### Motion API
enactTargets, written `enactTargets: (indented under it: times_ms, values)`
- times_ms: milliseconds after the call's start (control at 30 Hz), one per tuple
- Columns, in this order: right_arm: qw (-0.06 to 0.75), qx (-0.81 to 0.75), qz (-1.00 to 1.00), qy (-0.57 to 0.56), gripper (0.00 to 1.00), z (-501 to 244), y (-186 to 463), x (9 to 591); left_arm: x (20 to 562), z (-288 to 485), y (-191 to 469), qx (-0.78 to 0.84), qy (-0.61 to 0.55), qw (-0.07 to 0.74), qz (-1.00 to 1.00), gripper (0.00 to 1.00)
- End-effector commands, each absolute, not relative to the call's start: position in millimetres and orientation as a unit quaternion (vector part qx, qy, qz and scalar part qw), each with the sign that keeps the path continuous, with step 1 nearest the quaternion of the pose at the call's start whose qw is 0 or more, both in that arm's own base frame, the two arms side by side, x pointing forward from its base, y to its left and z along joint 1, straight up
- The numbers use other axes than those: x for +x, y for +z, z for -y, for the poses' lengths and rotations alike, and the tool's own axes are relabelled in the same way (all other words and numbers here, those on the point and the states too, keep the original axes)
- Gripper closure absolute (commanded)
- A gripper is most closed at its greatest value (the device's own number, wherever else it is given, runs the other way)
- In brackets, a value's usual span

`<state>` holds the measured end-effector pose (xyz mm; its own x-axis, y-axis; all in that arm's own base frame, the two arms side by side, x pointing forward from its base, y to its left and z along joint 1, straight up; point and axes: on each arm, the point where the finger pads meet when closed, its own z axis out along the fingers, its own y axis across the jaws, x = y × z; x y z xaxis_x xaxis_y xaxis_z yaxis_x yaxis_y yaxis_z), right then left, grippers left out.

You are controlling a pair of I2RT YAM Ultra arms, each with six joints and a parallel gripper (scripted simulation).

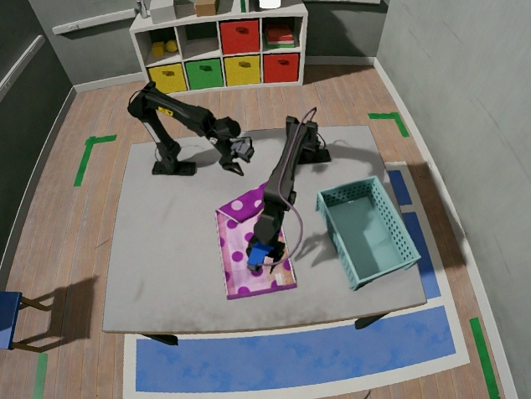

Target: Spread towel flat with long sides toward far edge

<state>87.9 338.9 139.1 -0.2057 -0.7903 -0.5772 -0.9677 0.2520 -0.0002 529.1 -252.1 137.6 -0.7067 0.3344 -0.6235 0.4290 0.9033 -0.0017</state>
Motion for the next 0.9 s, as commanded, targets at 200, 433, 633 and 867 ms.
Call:
enactTargets:
  times_ms: [200,433,633,867]
  values:
    - [0.242,-0.583,-0.753,0.187,0.36,-339.6,141.6,88.0,529.1,253.0,145.8,0.208,-0.074,0.327,-0.919,0.36]
    - [0.242,-0.583,-0.753,0.187,0.36,-339.6,141.6,88.0,529.1,253.0,145.8,0.208,-0.074,0.327,-0.919,0.36]
    - [0.242,-0.583,-0.753,0.187,0.36,-339.6,141.6,88.0,529.1,253.0,145.8,0.208,-0.074,0.327,-0.919,0.36]
    - [0.253,-0.548,-0.776,0.182,0.66,-345.0,142.7,111.7,528.0,230.7,114.7,0.172,-0.058,0.293,-0.939,0.66]
